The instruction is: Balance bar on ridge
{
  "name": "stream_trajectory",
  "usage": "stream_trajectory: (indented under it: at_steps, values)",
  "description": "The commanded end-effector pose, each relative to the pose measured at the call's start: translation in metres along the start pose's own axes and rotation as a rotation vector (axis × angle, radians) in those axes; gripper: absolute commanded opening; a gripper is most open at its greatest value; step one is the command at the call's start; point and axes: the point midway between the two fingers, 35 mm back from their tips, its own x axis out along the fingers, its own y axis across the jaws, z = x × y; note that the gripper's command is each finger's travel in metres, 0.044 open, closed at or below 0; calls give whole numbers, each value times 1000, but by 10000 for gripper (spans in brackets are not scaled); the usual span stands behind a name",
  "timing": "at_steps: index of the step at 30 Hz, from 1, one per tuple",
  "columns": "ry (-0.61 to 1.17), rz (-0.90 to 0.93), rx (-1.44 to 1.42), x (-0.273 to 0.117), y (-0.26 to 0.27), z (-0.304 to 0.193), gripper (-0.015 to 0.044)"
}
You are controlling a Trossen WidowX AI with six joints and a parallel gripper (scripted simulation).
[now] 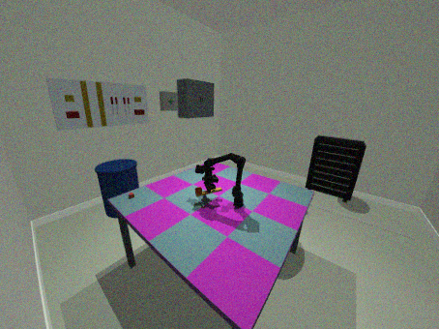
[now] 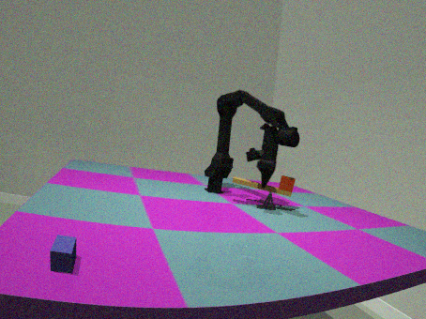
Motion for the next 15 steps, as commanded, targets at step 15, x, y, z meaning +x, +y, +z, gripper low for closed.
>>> stream_trajectory:
  at_steps: [15]
  values:
    - [3,-2,6,2,0,-1,0]
